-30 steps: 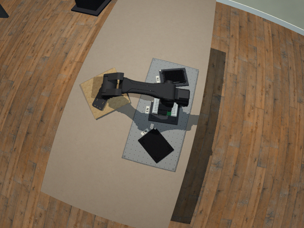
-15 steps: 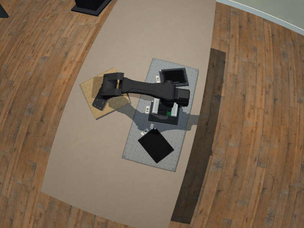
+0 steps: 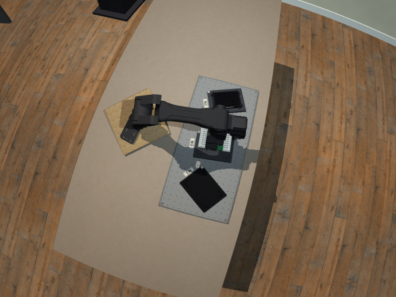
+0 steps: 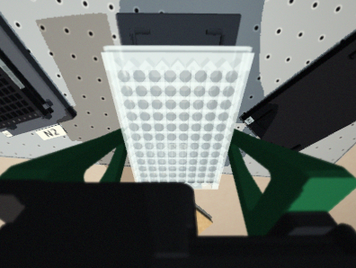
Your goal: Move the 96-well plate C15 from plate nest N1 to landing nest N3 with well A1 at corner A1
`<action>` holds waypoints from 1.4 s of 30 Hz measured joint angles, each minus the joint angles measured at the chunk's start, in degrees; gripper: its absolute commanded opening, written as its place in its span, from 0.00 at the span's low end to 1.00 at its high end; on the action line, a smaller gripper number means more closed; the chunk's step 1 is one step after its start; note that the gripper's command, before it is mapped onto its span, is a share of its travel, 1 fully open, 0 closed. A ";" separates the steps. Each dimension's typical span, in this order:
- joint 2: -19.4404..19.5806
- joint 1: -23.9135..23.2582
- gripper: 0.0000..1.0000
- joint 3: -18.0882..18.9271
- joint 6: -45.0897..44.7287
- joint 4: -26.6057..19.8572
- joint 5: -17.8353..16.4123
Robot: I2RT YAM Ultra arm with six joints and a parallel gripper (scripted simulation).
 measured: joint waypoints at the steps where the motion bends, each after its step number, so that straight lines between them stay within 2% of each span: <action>1: 0.00 0.00 0.00 0.00 0.00 0.00 0.00; 10: 0.31 -0.61 0.00 -1.60 -0.50 1.25 -0.02; 42: 4.50 -3.15 0.00 -7.82 -3.02 11.96 -0.46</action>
